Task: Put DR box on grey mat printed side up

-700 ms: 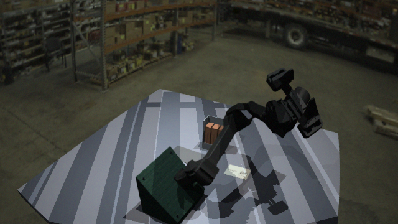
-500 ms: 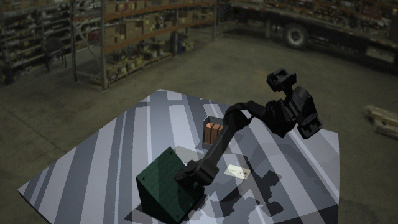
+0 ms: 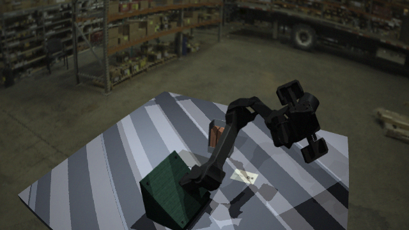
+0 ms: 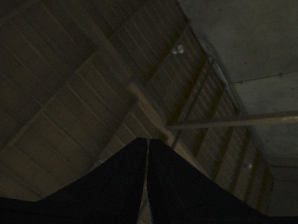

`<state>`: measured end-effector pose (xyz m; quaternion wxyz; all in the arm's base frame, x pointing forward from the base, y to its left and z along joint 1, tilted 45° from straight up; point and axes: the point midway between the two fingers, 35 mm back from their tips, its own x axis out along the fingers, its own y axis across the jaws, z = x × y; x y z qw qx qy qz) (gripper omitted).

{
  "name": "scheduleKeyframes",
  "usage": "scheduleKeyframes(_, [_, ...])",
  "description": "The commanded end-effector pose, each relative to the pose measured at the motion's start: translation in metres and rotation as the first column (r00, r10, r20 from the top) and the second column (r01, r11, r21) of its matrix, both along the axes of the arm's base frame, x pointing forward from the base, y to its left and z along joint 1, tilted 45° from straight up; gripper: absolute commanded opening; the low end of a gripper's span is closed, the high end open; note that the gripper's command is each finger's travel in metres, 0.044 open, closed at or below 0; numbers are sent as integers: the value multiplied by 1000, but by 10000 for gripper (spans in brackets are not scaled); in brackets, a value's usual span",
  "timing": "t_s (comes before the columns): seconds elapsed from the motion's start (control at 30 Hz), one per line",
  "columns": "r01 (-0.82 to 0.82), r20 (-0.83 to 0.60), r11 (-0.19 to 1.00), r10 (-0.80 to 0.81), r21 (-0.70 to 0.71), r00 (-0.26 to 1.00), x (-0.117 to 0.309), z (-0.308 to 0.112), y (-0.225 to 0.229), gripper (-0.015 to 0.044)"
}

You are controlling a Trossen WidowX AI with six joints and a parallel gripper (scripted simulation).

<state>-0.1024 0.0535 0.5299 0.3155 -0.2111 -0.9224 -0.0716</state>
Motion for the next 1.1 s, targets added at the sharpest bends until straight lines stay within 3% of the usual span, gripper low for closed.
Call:
scheduleKeyframes(0.0, [-43, 33, 998, 42, 47, 999, -12, -3, -12, 0])
scheduleKeyframes(0.57, [-212, 198, 944, 164, 253, 966, -54, -21, -73, 0])
scheduleKeyframes(1.07, [-343, 315, 825, 213, 449, 925, -70, -41, -135, 0])
